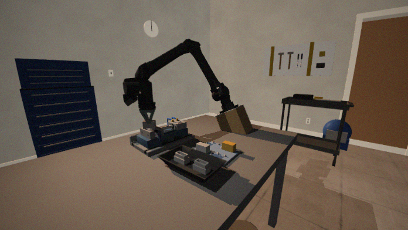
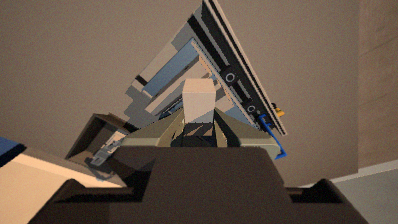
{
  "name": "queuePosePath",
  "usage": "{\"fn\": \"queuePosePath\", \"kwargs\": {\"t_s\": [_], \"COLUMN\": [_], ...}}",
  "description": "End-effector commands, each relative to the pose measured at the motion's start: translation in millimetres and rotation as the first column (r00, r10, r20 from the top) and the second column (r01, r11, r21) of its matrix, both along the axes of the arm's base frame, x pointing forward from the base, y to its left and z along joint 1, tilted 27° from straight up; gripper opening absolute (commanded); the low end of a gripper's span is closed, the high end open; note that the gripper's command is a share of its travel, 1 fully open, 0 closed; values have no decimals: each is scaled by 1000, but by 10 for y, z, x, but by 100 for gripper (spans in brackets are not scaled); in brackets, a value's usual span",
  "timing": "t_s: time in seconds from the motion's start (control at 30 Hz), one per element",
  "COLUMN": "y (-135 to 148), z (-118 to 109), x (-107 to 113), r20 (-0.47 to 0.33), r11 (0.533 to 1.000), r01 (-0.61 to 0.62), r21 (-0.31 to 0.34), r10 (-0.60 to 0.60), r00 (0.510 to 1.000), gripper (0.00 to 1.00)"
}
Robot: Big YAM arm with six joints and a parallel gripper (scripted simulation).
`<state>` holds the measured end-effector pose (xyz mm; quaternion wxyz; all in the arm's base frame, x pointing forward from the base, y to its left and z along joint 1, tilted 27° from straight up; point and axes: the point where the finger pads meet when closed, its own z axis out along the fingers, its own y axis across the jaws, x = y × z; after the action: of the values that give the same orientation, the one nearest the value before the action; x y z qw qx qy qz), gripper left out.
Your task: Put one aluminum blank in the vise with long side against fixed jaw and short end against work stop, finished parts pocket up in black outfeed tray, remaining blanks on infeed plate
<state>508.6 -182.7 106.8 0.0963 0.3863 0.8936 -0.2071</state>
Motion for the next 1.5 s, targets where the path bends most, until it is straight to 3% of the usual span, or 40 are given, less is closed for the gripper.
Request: {"fn": "queuePosePath", "kwargs": {"t_s": [0.0,0.93,1.47], "y": [-101,-96,-27], "z": [73,90,292], "x": [48,51,118], "r20": [22,23,51], "r11": [1000,1000,1000], "r01": [11,11,7], "r21": [-5,-5,-10], "r10": [-11,-11,-7], "r00": [1000,1000,999], "gripper": [0,0,0]}}
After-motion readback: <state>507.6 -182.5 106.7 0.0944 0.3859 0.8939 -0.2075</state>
